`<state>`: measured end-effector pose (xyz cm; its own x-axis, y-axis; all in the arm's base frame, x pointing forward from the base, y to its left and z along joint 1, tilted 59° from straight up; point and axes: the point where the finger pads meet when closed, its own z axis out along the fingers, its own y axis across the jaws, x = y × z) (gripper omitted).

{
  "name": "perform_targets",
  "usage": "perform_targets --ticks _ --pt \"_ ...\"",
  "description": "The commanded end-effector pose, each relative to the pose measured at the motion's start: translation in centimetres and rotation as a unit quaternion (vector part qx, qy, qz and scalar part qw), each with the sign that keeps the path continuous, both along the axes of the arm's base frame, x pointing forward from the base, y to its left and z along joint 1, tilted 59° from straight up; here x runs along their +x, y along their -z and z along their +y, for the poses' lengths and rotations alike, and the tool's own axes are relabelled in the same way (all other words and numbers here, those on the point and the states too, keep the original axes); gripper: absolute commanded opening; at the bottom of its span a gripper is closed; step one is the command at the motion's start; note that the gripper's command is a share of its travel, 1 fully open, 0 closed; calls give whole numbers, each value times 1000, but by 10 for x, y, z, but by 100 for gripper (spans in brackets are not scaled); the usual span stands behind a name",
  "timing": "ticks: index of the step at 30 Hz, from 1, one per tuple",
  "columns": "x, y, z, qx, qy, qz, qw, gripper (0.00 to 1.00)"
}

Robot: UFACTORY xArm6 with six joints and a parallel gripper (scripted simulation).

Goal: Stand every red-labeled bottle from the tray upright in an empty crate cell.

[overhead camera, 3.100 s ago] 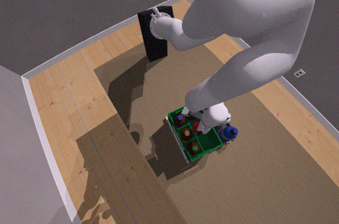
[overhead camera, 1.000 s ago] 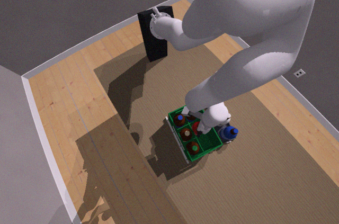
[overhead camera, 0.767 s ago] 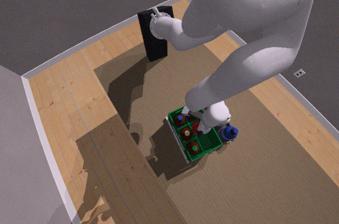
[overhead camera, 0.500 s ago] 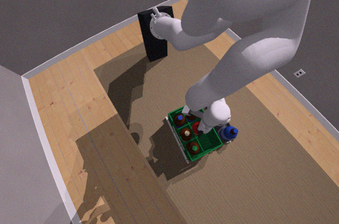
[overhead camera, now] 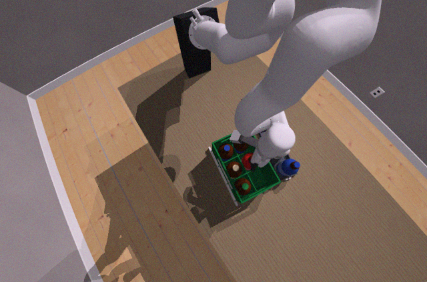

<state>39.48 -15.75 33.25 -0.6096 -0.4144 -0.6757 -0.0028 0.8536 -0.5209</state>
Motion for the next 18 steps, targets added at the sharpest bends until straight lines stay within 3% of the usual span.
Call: perform_targets --ticks 1,18 --pt "-9 -7 4 0 0 -1 1000 65" --pt "-27 -19 11 0 0 -1 1000 65"
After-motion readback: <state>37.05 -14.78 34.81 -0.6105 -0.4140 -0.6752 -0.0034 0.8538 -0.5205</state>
